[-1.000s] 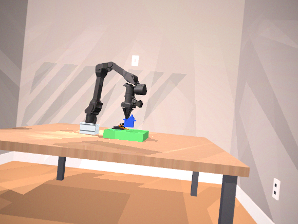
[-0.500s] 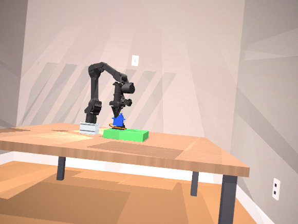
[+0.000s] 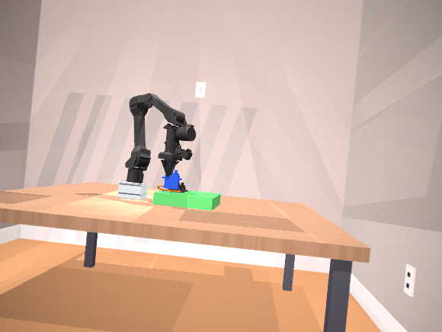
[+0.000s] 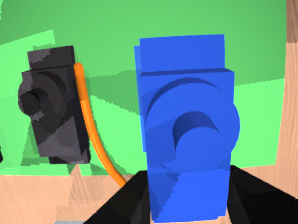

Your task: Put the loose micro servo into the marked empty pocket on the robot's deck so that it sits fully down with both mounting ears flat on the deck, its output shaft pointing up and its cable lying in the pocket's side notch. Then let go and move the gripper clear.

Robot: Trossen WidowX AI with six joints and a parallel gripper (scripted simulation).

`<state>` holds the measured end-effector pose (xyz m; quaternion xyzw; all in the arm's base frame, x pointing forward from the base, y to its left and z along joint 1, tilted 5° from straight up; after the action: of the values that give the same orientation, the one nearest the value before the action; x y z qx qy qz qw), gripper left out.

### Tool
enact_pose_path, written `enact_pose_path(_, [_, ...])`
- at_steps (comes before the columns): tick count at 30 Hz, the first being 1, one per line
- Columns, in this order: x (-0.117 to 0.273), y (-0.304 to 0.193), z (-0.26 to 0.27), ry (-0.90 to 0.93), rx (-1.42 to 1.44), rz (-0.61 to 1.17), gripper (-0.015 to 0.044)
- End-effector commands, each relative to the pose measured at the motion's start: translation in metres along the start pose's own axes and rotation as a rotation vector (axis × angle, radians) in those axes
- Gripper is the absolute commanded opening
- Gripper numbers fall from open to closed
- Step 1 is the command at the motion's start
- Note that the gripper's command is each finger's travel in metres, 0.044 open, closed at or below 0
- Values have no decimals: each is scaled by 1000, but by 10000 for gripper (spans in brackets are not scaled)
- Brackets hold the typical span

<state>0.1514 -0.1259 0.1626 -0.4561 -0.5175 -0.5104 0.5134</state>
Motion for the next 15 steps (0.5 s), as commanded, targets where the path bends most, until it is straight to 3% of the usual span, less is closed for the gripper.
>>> enact_pose_path(1, [-6,1,0,0,2,-5,0])
enact_pose_path(15, [-8,1,0,0,2,-5,0])
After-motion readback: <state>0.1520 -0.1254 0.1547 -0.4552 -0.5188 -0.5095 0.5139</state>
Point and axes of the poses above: the point midway between the two fingers, 35 mm back from their tips, its own x axis back along the fingers, its own z axis across the jaws, y = z × x, the point moved 8 cm from there along x, back along the fingers, and after that the axes turned 15 degrees about x, right-handed, at the moved point
